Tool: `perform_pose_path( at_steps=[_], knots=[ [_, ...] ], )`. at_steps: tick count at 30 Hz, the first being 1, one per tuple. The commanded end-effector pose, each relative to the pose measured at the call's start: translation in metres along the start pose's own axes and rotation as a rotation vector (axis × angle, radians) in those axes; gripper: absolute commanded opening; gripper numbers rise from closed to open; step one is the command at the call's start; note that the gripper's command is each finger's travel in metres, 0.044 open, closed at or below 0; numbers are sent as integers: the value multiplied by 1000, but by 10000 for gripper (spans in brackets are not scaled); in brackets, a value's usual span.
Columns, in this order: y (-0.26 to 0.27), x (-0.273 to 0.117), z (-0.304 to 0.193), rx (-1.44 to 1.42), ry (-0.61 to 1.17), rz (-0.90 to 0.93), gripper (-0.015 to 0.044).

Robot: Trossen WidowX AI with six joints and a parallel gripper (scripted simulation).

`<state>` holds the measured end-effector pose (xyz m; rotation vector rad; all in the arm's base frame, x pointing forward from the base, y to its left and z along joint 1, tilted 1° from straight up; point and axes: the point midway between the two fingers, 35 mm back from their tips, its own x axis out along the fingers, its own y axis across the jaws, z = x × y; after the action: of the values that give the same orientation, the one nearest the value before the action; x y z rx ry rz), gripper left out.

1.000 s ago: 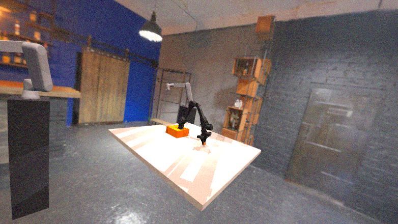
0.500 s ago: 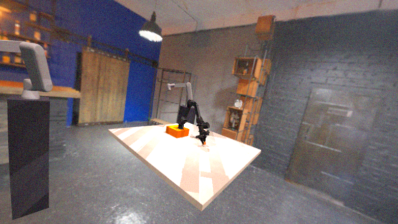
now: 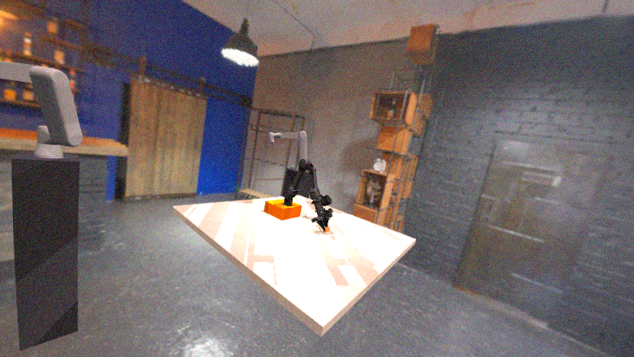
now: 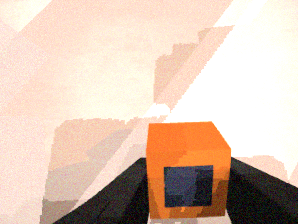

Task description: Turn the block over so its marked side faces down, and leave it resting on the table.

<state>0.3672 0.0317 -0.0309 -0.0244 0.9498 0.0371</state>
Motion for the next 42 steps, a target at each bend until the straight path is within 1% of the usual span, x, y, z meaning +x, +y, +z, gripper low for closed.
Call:
perform_pose_path(
  at_steps=[1, 14, 28, 42],
  knots=[
    [-1, 8, -3, -8, -48, -6, 0],
    [-1, 20, -11, -9, -230, -5, 0],
    [-2, 9, -19, -8, -422, -5, 0],
    [-2, 5, -18, -7, -456, -5, 0]
  ],
)
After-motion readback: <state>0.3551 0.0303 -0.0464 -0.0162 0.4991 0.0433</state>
